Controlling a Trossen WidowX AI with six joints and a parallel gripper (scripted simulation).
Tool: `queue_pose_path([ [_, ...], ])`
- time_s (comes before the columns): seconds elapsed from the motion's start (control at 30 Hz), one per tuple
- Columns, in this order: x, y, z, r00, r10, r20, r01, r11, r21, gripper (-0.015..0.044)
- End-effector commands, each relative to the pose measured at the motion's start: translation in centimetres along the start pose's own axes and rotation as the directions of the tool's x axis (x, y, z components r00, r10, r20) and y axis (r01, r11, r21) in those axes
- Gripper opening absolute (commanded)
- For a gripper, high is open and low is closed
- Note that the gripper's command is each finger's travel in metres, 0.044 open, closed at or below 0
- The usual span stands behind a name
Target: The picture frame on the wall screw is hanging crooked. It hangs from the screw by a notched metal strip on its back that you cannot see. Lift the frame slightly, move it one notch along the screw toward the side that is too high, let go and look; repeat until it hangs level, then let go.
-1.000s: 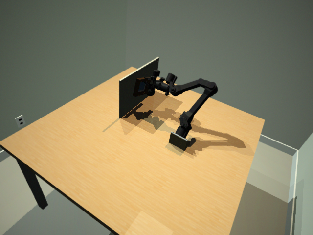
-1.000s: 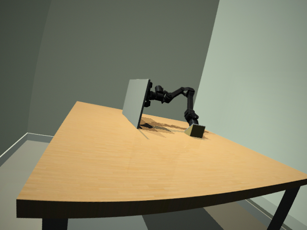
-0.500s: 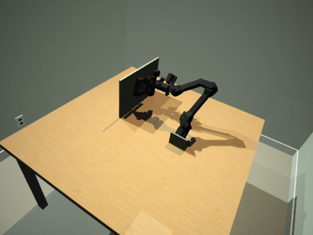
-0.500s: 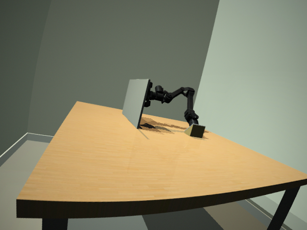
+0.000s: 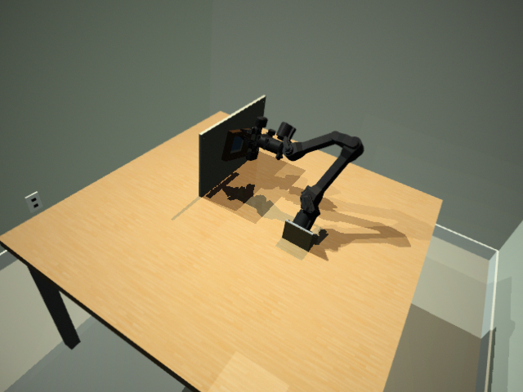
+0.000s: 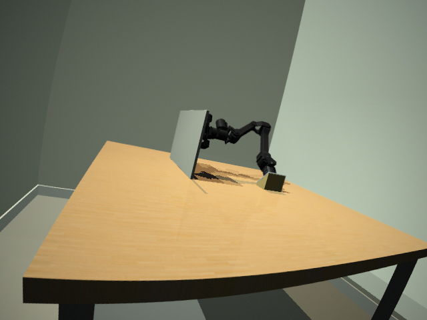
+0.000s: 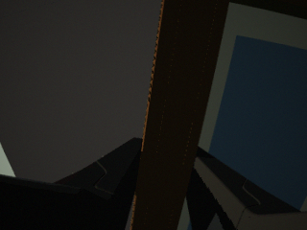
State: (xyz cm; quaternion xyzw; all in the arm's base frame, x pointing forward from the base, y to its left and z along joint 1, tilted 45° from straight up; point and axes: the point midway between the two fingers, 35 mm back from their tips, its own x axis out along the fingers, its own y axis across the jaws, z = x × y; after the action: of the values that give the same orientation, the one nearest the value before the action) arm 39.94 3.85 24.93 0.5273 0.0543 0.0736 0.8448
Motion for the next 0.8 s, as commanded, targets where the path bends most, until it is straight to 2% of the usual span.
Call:
queue_pose_path([
  [0.0, 0.02, 0.12, -0.21, 1.0, 0.006, -0.001, -0.006, 1.0, -0.002, 0.0],
  [0.77, 0.02, 0.11, -0.62, 1.0, 0.006, -0.001, -0.006, 1.0, -0.001, 0.0],
])
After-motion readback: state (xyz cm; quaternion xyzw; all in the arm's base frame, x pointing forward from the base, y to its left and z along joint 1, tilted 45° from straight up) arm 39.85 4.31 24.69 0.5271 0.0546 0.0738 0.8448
